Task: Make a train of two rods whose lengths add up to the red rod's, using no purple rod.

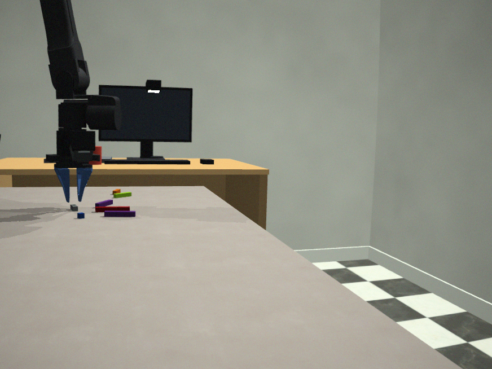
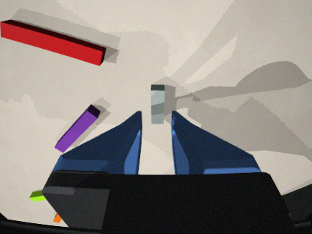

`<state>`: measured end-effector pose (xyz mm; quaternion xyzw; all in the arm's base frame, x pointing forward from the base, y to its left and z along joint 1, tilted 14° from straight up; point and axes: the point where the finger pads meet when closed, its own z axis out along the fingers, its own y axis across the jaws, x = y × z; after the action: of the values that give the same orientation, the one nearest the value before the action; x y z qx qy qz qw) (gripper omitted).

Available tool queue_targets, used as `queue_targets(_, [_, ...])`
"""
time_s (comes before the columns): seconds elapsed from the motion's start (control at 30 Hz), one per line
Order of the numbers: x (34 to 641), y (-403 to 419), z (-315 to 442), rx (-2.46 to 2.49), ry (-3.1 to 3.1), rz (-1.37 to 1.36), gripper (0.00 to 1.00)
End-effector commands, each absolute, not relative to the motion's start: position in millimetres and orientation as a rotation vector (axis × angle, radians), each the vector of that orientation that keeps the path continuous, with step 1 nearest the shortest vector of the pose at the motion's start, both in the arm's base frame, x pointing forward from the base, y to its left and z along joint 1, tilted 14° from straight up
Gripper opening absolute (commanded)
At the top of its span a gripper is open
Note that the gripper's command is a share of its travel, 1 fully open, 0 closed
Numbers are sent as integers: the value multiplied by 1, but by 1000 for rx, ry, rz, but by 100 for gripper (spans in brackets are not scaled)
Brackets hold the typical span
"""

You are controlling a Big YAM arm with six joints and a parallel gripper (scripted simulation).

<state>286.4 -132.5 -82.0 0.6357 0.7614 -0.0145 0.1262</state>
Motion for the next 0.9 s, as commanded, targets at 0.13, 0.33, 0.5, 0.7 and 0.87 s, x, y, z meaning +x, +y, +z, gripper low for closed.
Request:
queue_targets(0.13, [293, -136, -87, 1848, 2203, -41, 23])
queue_targets(0.33, [296, -140, -91, 1846, 2197, -40, 23])
queue_targets(0.5, [296, -142, -94, 1845, 2198, -42, 23])
queue_targets(0.7, [294, -141, -95, 1845, 2205, -44, 23])
queue_targets(0.87, [294, -141, -94, 1842, 2202, -42, 23])
